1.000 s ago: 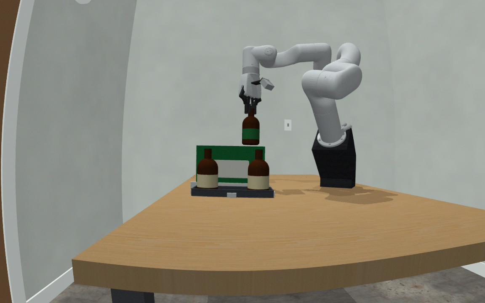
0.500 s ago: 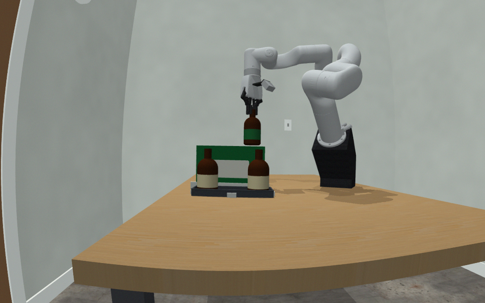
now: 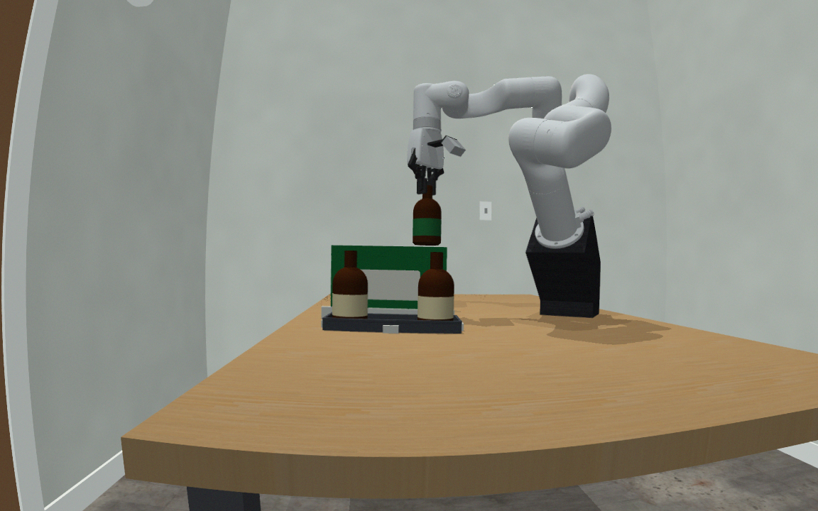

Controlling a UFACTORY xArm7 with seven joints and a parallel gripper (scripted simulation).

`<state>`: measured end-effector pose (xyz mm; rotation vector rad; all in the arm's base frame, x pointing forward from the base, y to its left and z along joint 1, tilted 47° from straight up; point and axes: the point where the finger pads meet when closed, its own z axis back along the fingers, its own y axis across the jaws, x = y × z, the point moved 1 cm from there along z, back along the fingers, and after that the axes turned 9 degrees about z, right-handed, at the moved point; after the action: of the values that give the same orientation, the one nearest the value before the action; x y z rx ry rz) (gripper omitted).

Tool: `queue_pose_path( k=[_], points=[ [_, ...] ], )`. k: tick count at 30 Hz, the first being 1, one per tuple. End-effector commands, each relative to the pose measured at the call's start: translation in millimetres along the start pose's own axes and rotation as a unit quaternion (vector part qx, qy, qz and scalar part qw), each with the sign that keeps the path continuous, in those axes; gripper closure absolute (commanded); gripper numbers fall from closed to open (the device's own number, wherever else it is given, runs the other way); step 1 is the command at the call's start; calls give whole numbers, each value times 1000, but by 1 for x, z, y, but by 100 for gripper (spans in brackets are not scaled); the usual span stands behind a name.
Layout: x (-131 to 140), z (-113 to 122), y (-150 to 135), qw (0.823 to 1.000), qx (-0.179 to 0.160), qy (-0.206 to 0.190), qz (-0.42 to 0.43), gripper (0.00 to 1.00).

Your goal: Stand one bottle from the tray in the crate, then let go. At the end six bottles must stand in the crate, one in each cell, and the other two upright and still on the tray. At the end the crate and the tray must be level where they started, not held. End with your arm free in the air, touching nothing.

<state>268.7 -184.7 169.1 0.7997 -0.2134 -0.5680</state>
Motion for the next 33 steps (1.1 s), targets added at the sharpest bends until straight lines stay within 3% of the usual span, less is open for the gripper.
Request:
queue_pose_path(
  k=[1,33],
  points=[
    [2,1,-3,1000,0,-2,0,100],
    [5,1,-12,1000,0,-2,0,100]
  ],
)
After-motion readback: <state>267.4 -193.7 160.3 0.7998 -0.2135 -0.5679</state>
